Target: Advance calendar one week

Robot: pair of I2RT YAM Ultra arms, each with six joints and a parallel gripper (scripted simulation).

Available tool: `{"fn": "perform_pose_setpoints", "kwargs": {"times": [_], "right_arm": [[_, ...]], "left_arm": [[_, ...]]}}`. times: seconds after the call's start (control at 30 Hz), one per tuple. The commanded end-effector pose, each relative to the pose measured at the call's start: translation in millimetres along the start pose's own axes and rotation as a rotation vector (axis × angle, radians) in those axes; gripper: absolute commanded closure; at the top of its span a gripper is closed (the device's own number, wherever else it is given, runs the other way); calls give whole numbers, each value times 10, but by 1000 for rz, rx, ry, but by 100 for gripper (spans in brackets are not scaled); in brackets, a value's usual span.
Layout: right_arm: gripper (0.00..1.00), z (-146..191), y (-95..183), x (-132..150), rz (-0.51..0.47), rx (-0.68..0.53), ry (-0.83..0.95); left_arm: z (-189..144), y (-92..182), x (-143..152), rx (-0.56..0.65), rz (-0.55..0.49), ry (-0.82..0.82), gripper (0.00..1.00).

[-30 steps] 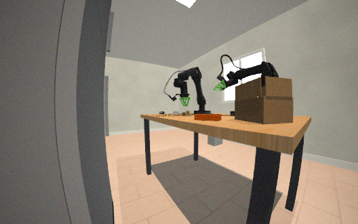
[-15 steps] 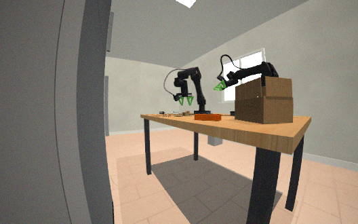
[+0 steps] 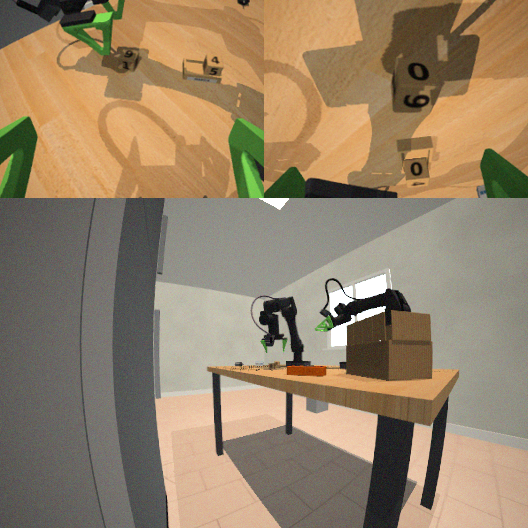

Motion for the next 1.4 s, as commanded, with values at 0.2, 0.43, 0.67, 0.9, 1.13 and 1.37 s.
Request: {"fn": "perform_pose_setpoints", "kwargs": {"times": [0.2, 0.43, 0.67, 0.9, 1.13, 1.37], "right_arm": [[0, 82, 137, -112, 41, 63, 493], [0, 123, 162, -159, 51, 82, 634], [0, 150, 183, -178, 38, 82, 636], [0, 149, 183, -181, 37, 83, 636], [0, 121, 183, -194, 26, 87, 613], [0, 44, 174, -126, -50, 63, 296]], "left_arm": [[-9, 22, -76, -4, -15, 11, 0], [-9, 22, -76, -4, -15, 11, 0], [-9, 22, -76, -4, -15, 11, 0], [-9, 22, -76, -4, -15, 11, 0], [-9, 22, -76, -4, -15, 11, 0], [-9, 22, -76, -4, -15, 11, 0]]}}
Point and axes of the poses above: on each arm, the point where the finger pads meet when closed, its own y axis back along the fingers, its own z axis across the jaws, x = y × z, the point moved 6 cm from there along y, back along the fingers, and after that the axes turned 5 degrees about y, right-handed, at the moved point
